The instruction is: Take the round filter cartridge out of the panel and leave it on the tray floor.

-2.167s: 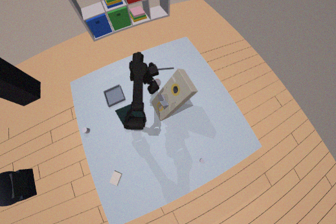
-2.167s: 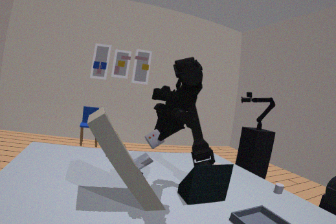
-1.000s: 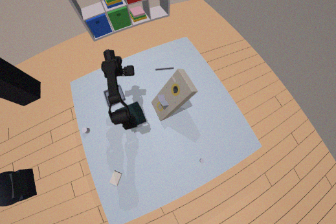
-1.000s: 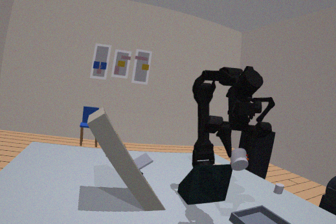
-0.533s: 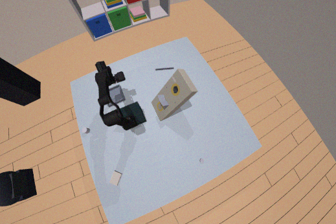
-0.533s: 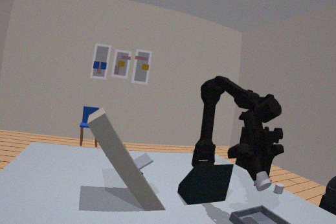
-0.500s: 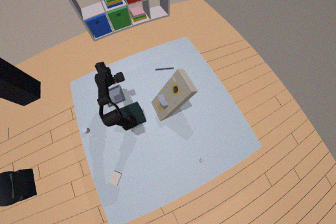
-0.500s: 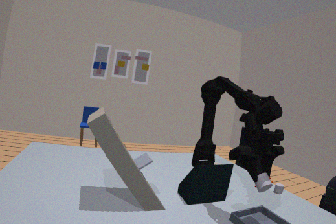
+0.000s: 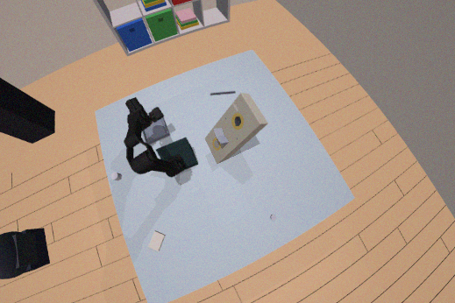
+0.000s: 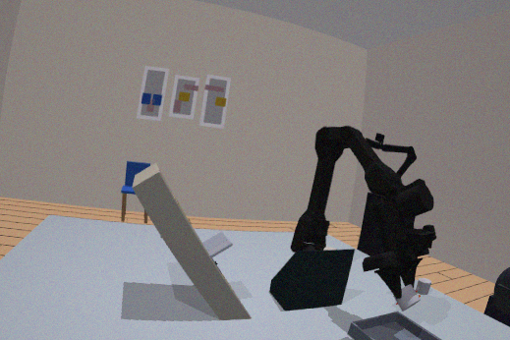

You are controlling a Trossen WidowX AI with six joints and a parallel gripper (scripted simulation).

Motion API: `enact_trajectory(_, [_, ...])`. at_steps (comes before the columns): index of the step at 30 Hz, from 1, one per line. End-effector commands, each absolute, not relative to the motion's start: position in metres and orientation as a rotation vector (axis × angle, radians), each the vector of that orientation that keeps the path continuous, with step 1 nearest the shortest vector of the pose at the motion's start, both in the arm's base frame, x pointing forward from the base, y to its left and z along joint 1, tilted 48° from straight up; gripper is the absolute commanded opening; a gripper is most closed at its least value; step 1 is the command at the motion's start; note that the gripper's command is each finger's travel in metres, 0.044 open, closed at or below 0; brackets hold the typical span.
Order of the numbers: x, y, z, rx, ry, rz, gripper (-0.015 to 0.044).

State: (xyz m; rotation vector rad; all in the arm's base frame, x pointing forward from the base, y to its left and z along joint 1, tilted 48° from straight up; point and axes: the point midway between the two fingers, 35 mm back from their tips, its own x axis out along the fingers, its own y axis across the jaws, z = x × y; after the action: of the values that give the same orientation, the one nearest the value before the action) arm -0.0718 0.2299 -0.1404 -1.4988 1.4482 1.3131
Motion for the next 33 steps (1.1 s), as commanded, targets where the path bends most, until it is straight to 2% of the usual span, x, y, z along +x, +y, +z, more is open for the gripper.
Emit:
enact_trajectory(1, [-0.074, 0.225, -0.148, -1.494, 1.446, 1.333, 0.0000])
enact_trajectory(14, [-0.074, 0.176, -0.192, -1.494, 1.448, 1.334, 0.0000])
enact_trajectory(30, [-0.073, 0.177, -0.188, -1.512, 1.450, 1.325, 0.0420])
enact_trajectory(31, [-0.073, 0.177, -0.188, -1.512, 1.450, 1.325, 0.0440])
enact_trajectory(33, [-0.073, 0.180, -0.187, -1.512, 1.450, 1.325, 0.0440])
